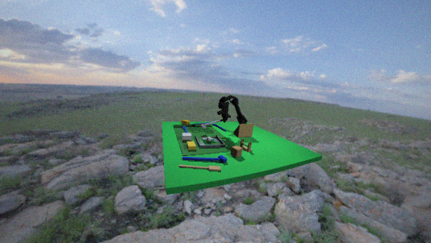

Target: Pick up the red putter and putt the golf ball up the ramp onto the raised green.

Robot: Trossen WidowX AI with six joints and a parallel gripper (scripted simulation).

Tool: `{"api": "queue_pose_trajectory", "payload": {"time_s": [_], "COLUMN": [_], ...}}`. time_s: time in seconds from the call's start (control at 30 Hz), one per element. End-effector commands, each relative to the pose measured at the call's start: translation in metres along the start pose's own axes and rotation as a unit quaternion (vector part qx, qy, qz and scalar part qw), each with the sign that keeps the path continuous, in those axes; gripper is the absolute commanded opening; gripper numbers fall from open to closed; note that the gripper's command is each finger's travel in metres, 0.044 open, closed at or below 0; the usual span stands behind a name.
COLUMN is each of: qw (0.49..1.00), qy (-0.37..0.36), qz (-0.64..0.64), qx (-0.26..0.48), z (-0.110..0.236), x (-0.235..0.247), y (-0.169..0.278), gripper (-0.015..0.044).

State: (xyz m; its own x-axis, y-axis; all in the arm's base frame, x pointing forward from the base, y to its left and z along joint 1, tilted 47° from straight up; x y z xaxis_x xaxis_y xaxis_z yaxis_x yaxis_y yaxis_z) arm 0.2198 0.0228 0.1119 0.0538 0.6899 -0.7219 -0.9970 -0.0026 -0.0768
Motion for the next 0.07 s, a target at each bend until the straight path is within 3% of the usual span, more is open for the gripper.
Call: {"api": "queue_pose_trajectory", "payload": {"time_s": [0.0, 0.03], "qw": [1.000, 1.000], "qy": [-0.001, -0.001], "qz": [0.001, 0.001], "qx": [-0.002, -0.002], "z": [0.0004, 0.0004], "x": [0.0004, 0.0004], "y": [-0.0005, -0.0005], "gripper": [0.0000, 0.0000]}}
Point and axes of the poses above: the point midway between the two fingers, 35 mm back from their tips, its own z axis back along the fingers, its own x axis across the jaws, y = z × x, the point moved 1 cm from there along z, back along the fingers, and after that the axes turned 4 degrees about -z, right-handed, at the moved point
